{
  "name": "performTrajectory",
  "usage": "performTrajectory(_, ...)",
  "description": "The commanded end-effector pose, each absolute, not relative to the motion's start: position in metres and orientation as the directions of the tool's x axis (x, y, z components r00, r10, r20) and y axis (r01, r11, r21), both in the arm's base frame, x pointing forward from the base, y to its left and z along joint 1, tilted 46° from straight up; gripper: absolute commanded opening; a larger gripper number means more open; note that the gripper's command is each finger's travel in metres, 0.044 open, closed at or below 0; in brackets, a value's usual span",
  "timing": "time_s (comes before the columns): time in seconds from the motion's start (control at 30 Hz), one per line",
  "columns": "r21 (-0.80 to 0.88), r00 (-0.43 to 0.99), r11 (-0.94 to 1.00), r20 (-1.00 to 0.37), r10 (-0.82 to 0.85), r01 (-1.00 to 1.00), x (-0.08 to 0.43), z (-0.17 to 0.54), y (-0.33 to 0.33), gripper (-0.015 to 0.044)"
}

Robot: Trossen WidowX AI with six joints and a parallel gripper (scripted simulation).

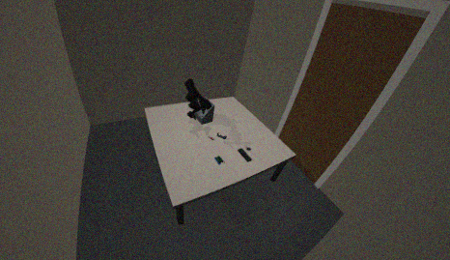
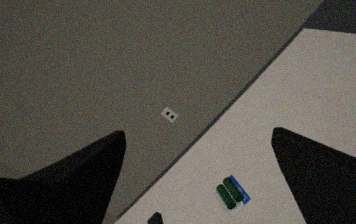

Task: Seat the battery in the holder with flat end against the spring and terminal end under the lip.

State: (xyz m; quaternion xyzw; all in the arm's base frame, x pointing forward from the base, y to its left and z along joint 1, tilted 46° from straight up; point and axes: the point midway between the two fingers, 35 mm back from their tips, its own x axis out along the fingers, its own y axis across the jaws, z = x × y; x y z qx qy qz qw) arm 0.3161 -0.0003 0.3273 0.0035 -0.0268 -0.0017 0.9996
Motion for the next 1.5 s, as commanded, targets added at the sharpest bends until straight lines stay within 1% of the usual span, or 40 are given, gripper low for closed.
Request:
performTrajectory(0.0, 0.003, 0.999, 1.0, 0.042, -0.009, 0.008, 0.318, 0.325, -0.001, 0.0374)
performTrajectory(0.07, -0.03, 0.998, 0.998, -0.046, -0.049, 0.047, 0.331, 0.304, -0.005, 0.0321)
performTrajectory(0.17, -0.135, 0.959, 0.985, -0.246, -0.142, 0.111, 0.353, 0.254, -0.015, 0.0242)
performTrajectory(0.2, -0.178, 0.935, 0.976, -0.309, -0.173, 0.122, 0.358, 0.237, -0.018, 0.0224)
performTrajectory(0.3, -0.317, 0.836, 0.941, -0.478, -0.269, 0.121, 0.367, 0.186, -0.028, 0.0224)
performTrajectory(0.37, -0.417, 0.745, 0.904, -0.573, -0.342, 0.094, 0.366, 0.152, -0.036, 0.0224)
performTrajectory(0.5, -0.589, 0.537, 0.807, -0.695, -0.478, -0.043, 0.356, 0.093, -0.05, 0.0224)
performTrajectory(0.57, -0.649, 0.432, 0.747, -0.721, -0.543, -0.145, 0.349, 0.068, -0.055, 0.0224)
performTrajectory(0.67, -0.697, 0.285, 0.641, -0.717, -0.636, -0.323, 0.337, 0.036, -0.061, 0.0224)
performTrajectory(0.73, -0.699, 0.227, 0.588, -0.701, -0.676, -0.406, 0.331, 0.023, -0.063, 0.0224)
performTrajectory(1.47, -0.698, 0.22, 0.582, -0.699, -0.681, -0.417, 0.335, 0.011, -0.074, 0.0224)
